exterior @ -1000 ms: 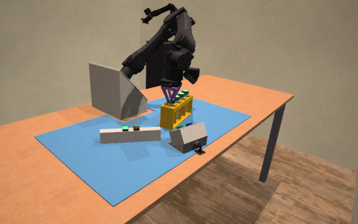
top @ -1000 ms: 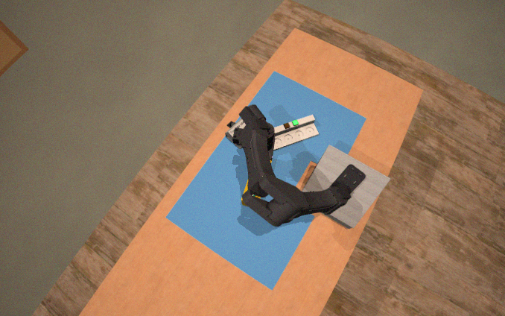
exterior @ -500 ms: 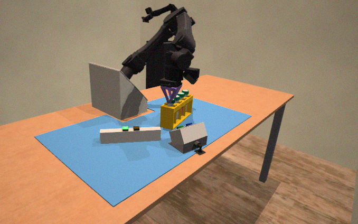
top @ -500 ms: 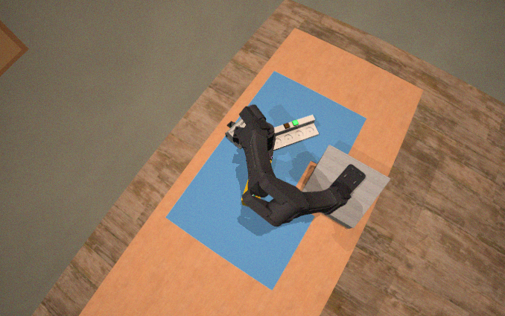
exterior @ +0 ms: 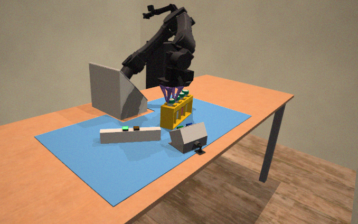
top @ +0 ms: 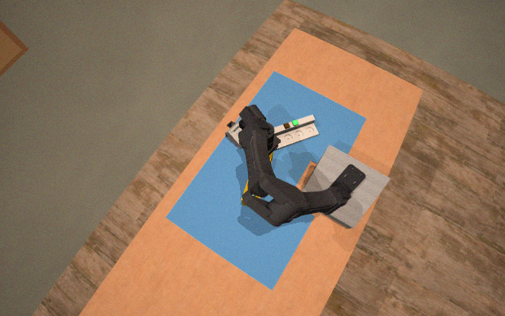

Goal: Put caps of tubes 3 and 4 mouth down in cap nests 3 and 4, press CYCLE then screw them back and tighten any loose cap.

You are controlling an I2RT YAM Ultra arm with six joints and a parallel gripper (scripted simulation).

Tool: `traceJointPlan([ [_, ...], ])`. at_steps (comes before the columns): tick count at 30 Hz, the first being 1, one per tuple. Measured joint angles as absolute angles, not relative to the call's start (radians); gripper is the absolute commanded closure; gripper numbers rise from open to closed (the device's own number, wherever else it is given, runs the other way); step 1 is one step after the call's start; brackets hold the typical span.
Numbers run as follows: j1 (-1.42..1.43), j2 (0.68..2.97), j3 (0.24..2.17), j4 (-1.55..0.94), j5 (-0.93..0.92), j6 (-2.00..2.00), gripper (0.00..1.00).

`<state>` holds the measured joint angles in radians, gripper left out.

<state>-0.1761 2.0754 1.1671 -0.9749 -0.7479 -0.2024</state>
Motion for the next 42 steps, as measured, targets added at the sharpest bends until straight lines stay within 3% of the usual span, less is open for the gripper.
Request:
traceJointPlan([
  [26, -0.175, 2.076, 1.165, -0.972, -0.750, 0.804, 1.00],
  [27, -0.176, 2.076, 1.165, -0.972, -0.750, 0.813, 0.51],
  [42, -0.176, 2.075, 1.166, -0.976, -0.749, 0.845, 0.51],
])
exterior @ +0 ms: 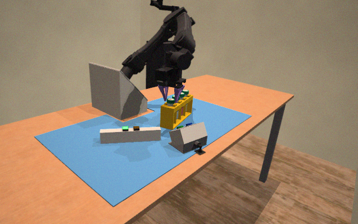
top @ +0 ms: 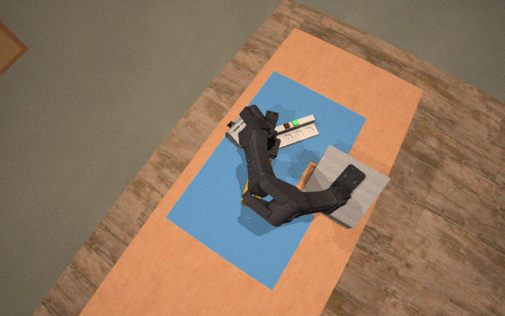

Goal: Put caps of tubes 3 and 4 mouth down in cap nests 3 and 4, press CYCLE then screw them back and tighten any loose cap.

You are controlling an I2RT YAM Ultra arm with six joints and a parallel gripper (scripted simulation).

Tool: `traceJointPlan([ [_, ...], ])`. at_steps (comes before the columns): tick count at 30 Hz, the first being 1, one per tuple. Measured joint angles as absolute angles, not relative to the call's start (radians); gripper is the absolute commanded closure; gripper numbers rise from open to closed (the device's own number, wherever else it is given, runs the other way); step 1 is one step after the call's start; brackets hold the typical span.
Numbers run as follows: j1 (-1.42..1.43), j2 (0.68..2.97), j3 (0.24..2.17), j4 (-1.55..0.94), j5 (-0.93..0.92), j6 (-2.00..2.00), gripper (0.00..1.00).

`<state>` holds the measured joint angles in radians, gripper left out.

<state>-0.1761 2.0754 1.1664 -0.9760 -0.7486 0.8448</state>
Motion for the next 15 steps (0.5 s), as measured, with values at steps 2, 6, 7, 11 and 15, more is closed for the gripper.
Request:
traceJointPlan([
  [2, -0.178, 2.075, 1.172, -0.993, -0.747, 0.838, 0.51],
  [6, -0.200, 2.075, 1.203, -1.037, -0.742, 0.817, 0.51],
  [7, -0.207, 2.074, 1.211, -1.048, -0.740, 0.810, 0.51],
  [11, -0.234, 2.070, 1.246, -1.100, -0.732, 0.783, 0.51],
  [15, -0.255, 2.066, 1.276, -1.146, -0.725, 0.757, 0.51],
])
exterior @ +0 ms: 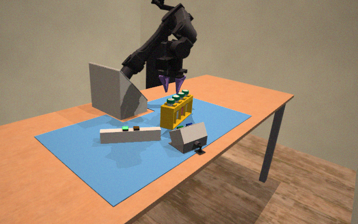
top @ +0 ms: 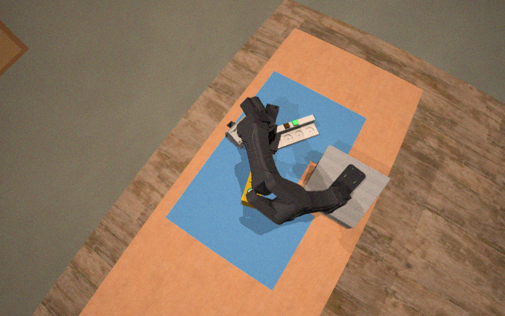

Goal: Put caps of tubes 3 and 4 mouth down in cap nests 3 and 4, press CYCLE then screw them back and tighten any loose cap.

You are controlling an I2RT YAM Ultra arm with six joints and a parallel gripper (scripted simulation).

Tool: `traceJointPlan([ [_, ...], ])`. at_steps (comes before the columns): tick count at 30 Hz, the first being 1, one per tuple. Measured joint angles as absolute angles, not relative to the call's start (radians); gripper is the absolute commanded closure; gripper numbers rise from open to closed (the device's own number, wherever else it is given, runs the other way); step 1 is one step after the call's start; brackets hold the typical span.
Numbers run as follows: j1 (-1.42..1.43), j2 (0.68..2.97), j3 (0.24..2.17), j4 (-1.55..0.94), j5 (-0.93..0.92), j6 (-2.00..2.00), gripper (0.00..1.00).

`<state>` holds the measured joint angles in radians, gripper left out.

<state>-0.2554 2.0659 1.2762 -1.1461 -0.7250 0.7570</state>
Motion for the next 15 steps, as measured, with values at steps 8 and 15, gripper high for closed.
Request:
traceJointPlan([
  [8, -0.205, 1.974, 1.230, -1.185, -0.728, 0.564, 0.51],
  [15, -0.133, 1.834, 1.195, -1.209, -0.754, 0.271, 0.51],
])
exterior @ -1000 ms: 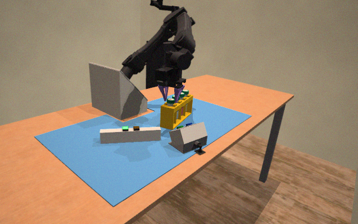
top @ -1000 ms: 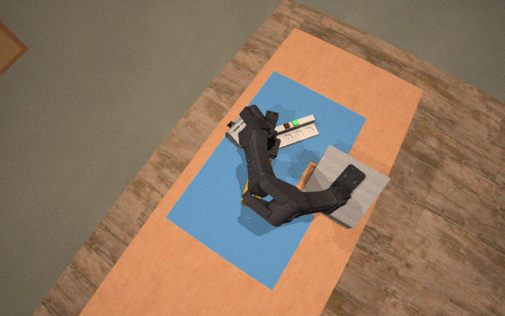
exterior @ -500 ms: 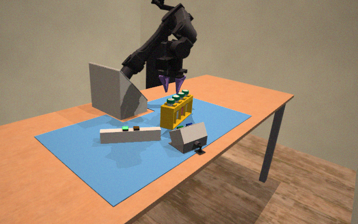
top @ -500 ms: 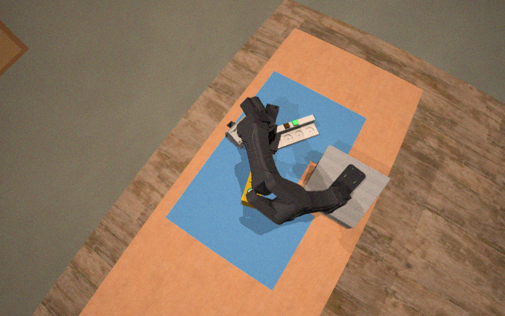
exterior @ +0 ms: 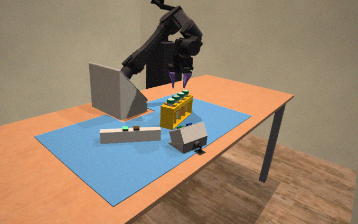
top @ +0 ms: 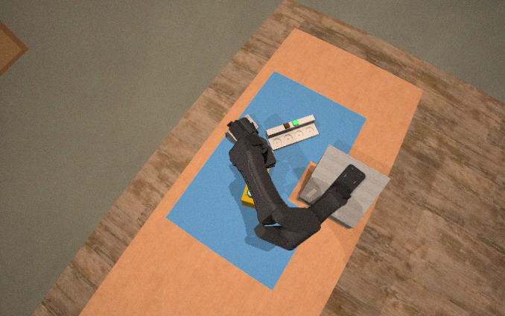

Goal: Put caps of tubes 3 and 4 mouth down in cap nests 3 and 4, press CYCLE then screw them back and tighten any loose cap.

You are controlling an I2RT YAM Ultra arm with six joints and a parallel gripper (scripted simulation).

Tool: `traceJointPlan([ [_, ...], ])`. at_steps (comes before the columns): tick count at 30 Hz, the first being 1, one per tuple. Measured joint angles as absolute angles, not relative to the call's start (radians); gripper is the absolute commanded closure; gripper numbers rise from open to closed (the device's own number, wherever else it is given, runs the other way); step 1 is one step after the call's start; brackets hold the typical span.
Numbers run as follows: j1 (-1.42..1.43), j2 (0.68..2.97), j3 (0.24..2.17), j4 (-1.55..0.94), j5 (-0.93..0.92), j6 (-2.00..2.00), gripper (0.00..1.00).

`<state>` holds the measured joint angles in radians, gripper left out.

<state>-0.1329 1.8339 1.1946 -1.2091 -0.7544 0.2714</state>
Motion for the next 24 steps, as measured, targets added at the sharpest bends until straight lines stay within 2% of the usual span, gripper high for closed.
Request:
traceJointPlan([
  [15, 0.033, 1.625, 1.179, -1.249, -0.787, -0.283, 0.51],
  [24, 0.051, 1.607, 1.168, -1.235, -0.793, -0.385, 0.51],
])
